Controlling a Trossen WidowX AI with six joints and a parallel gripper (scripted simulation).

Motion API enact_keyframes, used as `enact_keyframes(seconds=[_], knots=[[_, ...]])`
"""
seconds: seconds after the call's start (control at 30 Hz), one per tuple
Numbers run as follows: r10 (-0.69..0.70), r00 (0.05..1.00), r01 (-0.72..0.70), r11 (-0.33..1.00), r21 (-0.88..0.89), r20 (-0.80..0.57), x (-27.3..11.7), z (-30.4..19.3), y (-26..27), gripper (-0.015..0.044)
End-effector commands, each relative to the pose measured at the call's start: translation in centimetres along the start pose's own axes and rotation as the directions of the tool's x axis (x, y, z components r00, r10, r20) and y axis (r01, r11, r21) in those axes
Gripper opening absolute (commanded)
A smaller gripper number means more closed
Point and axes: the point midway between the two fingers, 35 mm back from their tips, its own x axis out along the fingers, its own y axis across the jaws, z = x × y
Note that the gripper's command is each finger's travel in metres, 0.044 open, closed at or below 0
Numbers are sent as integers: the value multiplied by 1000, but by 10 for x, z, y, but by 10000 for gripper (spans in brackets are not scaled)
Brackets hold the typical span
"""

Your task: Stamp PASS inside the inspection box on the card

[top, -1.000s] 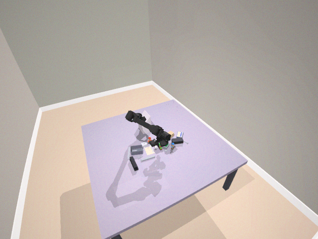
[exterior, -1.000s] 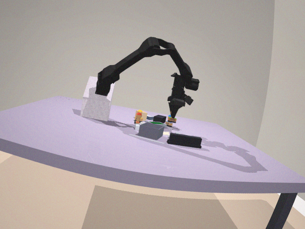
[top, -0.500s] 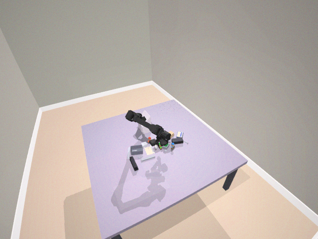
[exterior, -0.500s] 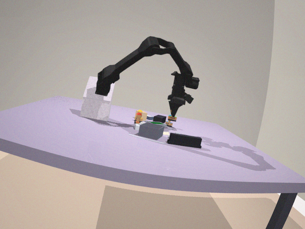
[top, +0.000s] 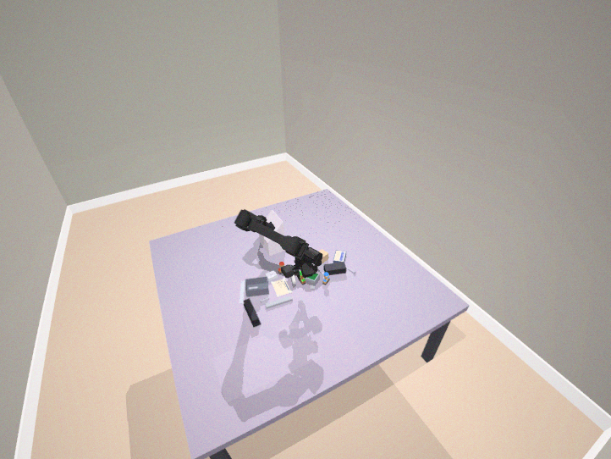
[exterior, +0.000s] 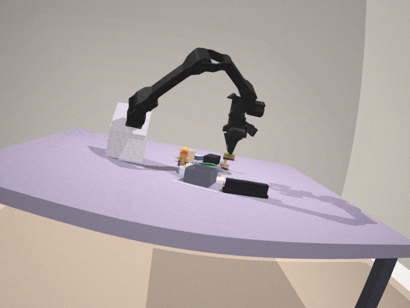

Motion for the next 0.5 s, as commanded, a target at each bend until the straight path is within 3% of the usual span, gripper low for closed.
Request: enact_keyframes(seconds=[0.0, 0.47], knots=[[3, 1000, -3, 1000, 6, 1, -3, 0, 0, 0], [3, 1000, -3, 1000, 6, 1, -9, -1, 1, 0]])
